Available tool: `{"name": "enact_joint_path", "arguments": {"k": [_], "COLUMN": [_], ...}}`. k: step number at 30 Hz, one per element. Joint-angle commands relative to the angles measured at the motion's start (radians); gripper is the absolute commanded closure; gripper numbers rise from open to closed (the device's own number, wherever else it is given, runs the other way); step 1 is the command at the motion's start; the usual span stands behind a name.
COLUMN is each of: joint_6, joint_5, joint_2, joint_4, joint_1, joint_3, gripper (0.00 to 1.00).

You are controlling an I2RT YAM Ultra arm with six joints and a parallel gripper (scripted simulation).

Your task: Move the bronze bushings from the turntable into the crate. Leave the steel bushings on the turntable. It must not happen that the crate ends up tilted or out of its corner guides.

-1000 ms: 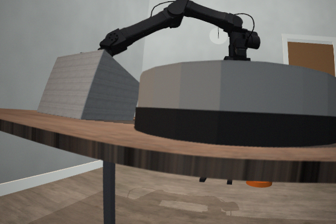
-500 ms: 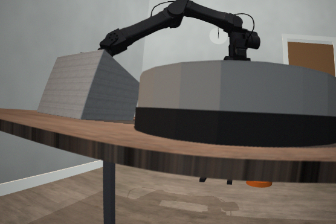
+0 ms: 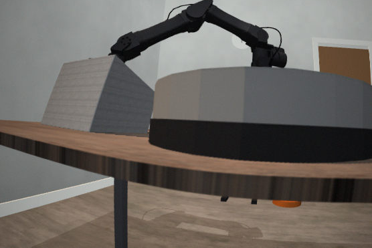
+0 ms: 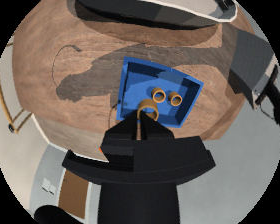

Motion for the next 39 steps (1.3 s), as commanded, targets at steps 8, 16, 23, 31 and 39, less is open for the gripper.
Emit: {"name": "enact_joint_path", "arguments": {"k": [8,16,23,31,39], "joint_6": [0.032,0.032,0.031,0.031,0.031], "joint_5": [0.017,0.017,0.017,0.017,0.017], "joint_2": [0.045,0.037,0.037,0.037,0.037], "joint_4": [0.141,0.131,0.131,0.131,0.131], "joint_1": [0.004,0.006,0.006,0.006,0.006], "joint_3": [-0.062,-0.043,-0.043,-0.043,-0.043], "gripper": [1.0,1.0,1.0,1.0,1.0]}}
